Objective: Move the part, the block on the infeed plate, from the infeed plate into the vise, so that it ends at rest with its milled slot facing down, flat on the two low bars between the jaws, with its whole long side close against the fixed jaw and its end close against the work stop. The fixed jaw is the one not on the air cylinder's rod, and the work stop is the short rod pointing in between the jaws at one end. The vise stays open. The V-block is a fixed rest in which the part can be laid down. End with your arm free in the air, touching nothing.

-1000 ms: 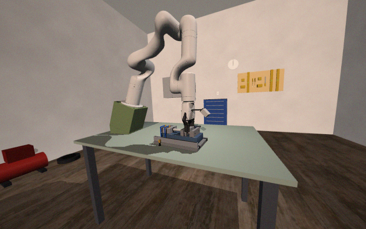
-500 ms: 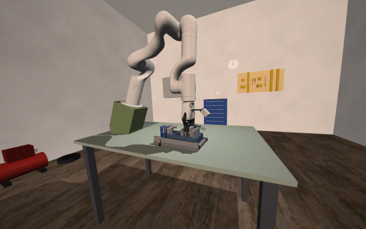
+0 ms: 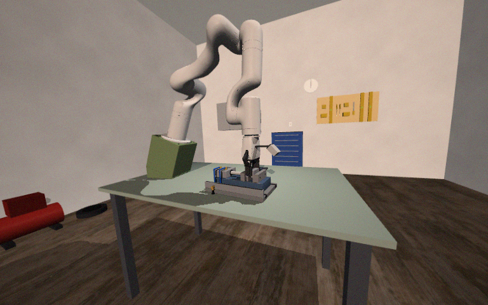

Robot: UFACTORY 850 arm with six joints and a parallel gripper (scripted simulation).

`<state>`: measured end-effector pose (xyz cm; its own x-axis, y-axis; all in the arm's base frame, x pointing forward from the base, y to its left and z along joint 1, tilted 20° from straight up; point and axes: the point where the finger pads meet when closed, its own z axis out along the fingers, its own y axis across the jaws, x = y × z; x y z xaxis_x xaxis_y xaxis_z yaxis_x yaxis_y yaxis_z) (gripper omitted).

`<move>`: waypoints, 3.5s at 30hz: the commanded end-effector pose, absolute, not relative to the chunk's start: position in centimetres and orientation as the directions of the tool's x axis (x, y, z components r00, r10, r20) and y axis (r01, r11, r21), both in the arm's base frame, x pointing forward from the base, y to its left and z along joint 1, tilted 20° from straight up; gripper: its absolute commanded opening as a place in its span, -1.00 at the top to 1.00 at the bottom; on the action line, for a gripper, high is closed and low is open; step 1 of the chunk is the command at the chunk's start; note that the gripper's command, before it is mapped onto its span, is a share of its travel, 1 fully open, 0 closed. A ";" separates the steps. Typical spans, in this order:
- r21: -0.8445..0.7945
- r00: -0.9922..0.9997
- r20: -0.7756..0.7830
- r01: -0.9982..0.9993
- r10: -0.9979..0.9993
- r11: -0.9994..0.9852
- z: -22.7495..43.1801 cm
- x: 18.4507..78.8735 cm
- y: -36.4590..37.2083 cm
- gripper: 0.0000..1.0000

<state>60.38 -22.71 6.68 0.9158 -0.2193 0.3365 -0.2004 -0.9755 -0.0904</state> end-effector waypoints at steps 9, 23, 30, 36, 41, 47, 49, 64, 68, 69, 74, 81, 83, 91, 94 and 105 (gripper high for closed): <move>-0.090 0.915 0.338 -0.200 -0.219 -0.976 6.8 60.4 -22.7 -0.63; -0.090 0.915 0.338 -0.200 -0.219 -0.976 8.2 59.9 -22.8 -0.63; -0.090 0.915 0.338 -0.200 -0.219 -0.976 10.0 59.2 -22.8 -0.63; -0.090 0.915 0.338 -0.200 -0.219 -0.976 11.5 58.7 -22.8 -0.63; -0.090 0.915 0.338 -0.200 -0.219 -0.976 12.6 58.3 -22.8 -0.63; -0.090 0.915 0.338 -0.200 -0.219 -0.976 13.7 57.9 -22.9 -0.63; -0.090 0.915 0.338 -0.200 -0.219 -0.976 13.9 57.8 -22.9 -0.63; -0.090 0.915 0.338 -0.200 -0.219 -0.976 14.0 57.7 -22.9 1.00; -0.090 0.915 0.338 -0.200 -0.219 -0.976 14.0 57.7 -22.9 1.00; -0.090 0.915 0.338 -0.200 -0.219 -0.976 14.0 57.7 -22.9 1.00; -0.090 0.915 0.338 -0.200 -0.219 -0.976 14.0 57.7 -22.9 1.00; -0.090 0.915 0.338 -0.200 -0.219 -0.976 14.0 57.7 -22.9 1.00; -0.090 0.915 0.338 -0.200 -0.219 -0.976 14.0 57.7 -22.9 1.00; -0.090 0.915 0.338 -0.200 -0.219 -0.976 14.0 57.7 -22.9 1.00; -0.090 0.915 0.338 -0.200 -0.219 -0.976 14.0 57.5 -23.8 1.00; -0.090 0.915 0.338 -0.200 -0.219 -0.976 13.7 56.6 -27.2 1.00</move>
<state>56.57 -27.00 13.65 0.9161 -0.2200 0.3351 -0.2016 -0.9754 -0.0891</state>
